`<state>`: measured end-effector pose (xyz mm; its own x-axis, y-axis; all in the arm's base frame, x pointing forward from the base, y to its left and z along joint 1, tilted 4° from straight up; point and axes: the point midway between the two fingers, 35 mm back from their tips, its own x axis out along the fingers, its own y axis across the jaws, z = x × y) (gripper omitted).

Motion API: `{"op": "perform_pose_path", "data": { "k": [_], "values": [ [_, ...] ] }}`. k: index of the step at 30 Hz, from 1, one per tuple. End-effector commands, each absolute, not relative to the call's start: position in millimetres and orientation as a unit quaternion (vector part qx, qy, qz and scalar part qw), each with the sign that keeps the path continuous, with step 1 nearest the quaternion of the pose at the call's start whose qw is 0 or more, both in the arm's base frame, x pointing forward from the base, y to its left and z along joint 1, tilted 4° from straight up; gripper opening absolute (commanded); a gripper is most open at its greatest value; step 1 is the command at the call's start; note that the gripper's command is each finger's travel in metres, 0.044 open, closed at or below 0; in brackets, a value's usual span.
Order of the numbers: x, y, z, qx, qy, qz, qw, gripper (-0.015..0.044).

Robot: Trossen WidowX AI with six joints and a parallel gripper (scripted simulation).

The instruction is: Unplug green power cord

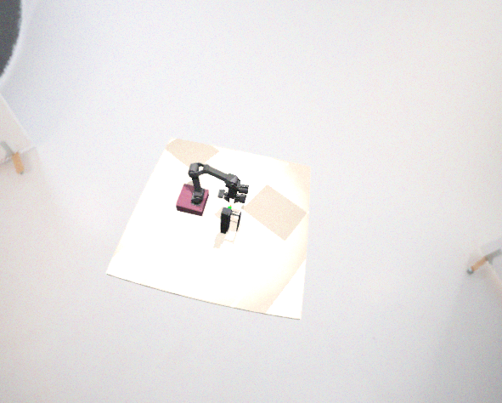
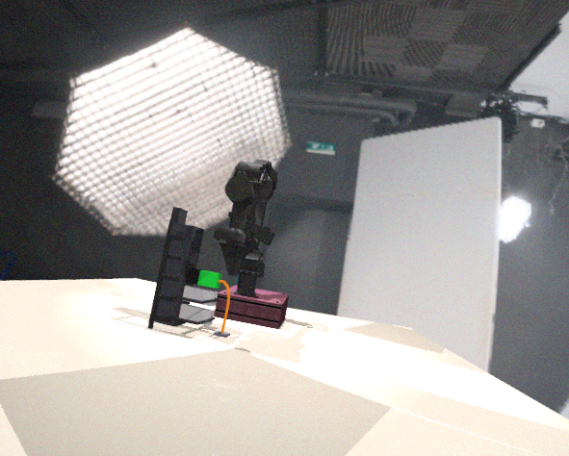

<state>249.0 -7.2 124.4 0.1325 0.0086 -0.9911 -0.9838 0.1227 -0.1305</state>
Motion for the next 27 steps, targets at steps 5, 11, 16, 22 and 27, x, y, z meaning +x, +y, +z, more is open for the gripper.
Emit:
{"op": "perform_pose_path", "data": {
  "k": [5,11,16,22,27],
  "values": [
    [248,-12,122,-0.48,0.516,0.426,0.567,0.016],
    [248,-15,122,-0.48,0.516,0.426,0.567,0.016],
    [247,-23,122,-0.48,0.517,0.426,0.566,0.016],
    [245,-33,122,-0.481,0.517,0.426,0.566,0.016],
    [244,-41,122,-0.481,0.517,0.426,0.566,0.016]
  ]
}}
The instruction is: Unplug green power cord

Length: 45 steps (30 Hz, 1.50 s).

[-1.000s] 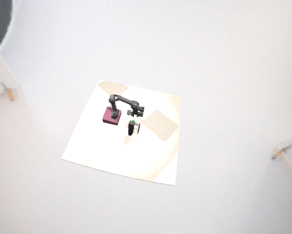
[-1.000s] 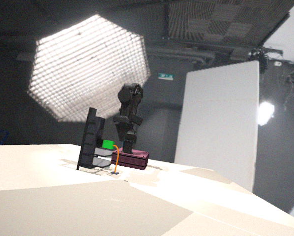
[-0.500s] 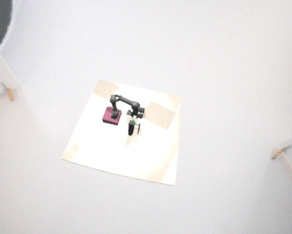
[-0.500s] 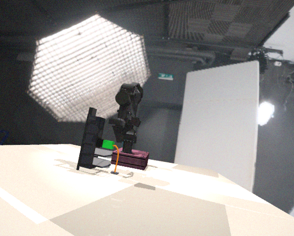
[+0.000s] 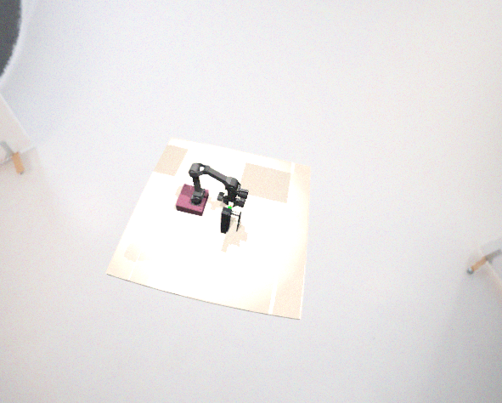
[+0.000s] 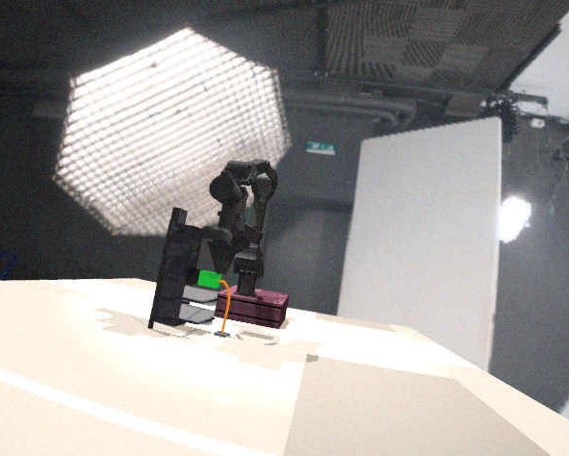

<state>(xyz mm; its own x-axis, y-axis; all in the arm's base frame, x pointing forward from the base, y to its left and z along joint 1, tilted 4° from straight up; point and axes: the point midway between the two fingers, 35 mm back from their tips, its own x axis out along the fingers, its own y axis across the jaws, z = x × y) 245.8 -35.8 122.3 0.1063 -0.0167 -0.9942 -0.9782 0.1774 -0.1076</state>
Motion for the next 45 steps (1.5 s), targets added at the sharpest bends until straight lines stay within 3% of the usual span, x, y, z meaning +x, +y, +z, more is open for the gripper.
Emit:
{"op": "perform_pose_path", "data": {
  "k": [1,25,29,37,45],
  "values": [
    [243,-43,122,-0.481,0.517,0.426,0.566,0.016],
    [242,-52,110,-0.481,0.517,0.425,0.566,0.016],
    [242,-53,113,-0.482,0.519,0.422,0.566,0.0055],
    [242,-53,113,-0.482,0.519,0.422,0.566,0.0002],
    [245,-45,113,-0.482,0.518,0.423,0.566,0.0]
  ]
}}
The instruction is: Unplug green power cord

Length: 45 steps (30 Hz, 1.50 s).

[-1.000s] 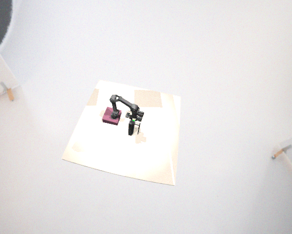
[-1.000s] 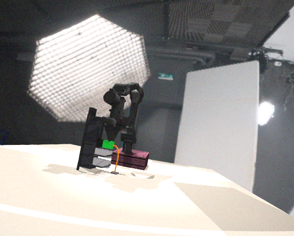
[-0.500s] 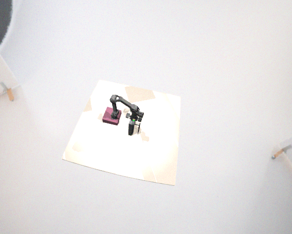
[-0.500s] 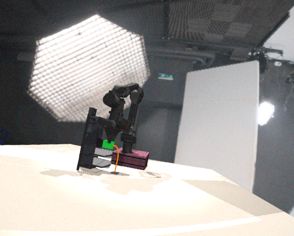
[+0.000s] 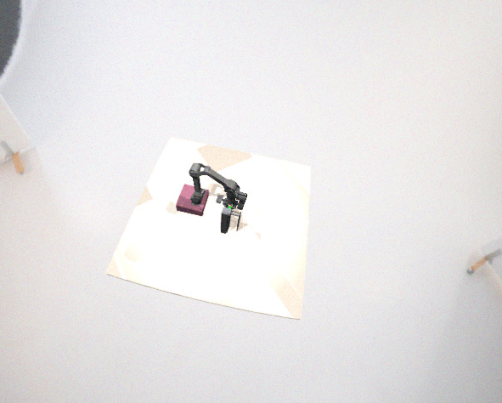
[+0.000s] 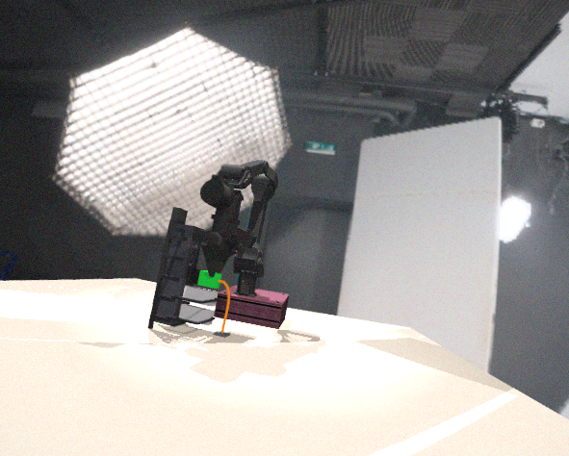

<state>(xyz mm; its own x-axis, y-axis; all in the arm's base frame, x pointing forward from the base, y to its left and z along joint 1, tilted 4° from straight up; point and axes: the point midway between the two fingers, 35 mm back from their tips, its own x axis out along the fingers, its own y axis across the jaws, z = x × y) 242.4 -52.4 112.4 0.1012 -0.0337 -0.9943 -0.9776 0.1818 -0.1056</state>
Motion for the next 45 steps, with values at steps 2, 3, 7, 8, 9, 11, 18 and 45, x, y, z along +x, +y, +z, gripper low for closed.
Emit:
{"op": "perform_pose_path", "data": {
  "k": [2,3,7,8,9,11,18,45],
  "values": [
    [246,-42,113,-0.482,0.518,0.423,0.566,0.0],
    [247,-40,113,-0.482,0.518,0.423,0.566,0.0],
    [248,-34,113,-0.481,0.518,0.423,0.567,0.0],
    [249,-32,113,-0.481,0.518,0.423,0.567,0.0],
    [249,-31,113,-0.481,0.518,0.424,0.567,0.0],
    [250,-27,113,-0.481,0.518,0.424,0.567,0.0],
    [251,-16,113,-0.481,0.517,0.425,0.567,0.0],
    [248,-11,112,-0.48,0.54,0.404,0.561,0.016]
  ]
}}
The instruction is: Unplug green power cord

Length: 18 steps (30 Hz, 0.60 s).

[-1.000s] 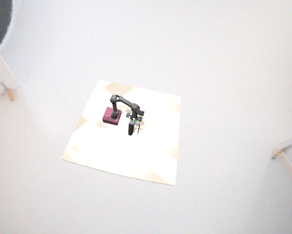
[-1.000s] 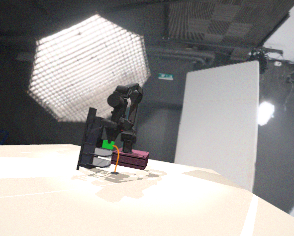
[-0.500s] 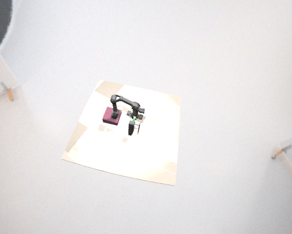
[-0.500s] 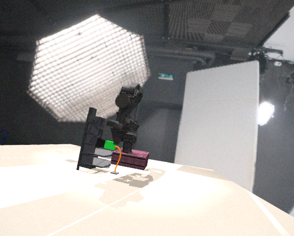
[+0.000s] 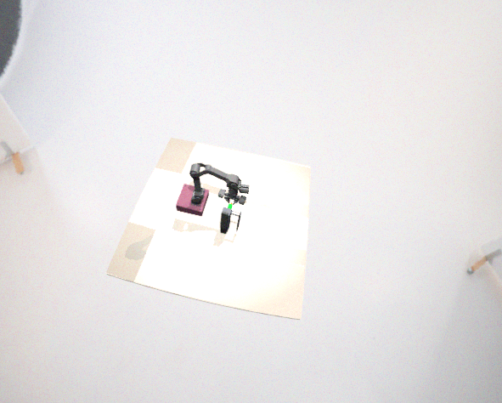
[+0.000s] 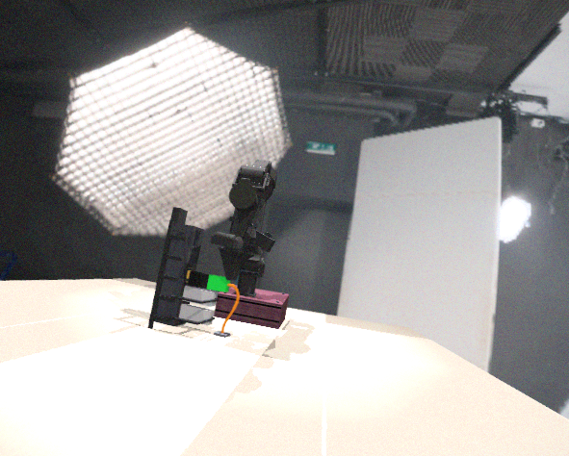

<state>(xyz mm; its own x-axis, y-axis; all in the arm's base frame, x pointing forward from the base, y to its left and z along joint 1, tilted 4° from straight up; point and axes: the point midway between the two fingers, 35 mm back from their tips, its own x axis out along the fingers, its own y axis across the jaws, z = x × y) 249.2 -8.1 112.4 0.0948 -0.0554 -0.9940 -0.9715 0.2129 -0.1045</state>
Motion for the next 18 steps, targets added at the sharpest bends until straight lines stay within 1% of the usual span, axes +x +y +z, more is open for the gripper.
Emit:
{"op": "perform_pose_path", "data": {
  "k": [1,18],
  "values": [
    [248,-11,112,-0.48,0.54,0.404,0.561,0.016],
    [248,-13,122,-0.48,0.516,0.426,0.567,0.016]
  ]
}}
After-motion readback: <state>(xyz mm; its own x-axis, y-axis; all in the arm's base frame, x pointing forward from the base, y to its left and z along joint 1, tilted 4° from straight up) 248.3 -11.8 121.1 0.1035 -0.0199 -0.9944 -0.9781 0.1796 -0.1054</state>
